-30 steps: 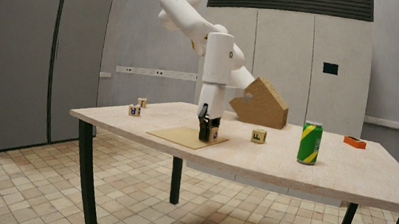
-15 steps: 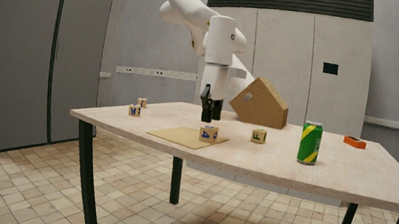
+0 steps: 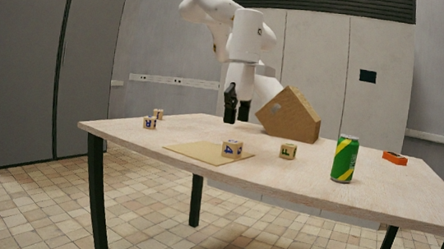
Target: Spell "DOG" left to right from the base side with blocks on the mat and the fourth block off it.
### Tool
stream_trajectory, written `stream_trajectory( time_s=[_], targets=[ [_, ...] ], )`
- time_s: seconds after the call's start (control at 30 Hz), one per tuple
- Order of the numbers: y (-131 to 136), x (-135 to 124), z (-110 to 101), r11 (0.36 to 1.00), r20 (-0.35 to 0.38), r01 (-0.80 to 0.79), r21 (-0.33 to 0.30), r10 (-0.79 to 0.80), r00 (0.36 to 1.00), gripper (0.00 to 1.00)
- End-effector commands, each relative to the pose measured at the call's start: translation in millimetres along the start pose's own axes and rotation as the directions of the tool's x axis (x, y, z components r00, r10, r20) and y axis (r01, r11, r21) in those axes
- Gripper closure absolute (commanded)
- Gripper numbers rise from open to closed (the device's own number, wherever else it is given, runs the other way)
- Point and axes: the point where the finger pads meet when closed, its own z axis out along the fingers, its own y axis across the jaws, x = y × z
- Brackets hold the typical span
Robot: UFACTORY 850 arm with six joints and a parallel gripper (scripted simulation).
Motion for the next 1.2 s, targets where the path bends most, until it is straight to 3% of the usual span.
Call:
stream_trajectory(
  time_s=[0.0, 0.73, 1.17],
  targets=[
    [1, 0, -1, 1.0, -0.001, -0.001, -0.002, 0.001, 1.0, 0.0],
    [1, -1, -1, 1.0, -0.001, 0.007, -0.002, -0.007, 1.0, 0.0],
    [4, -15, -2, 0.994, -0.006, 0.108, -0.002, -0.108, 0.994, 0.0]
  ],
)
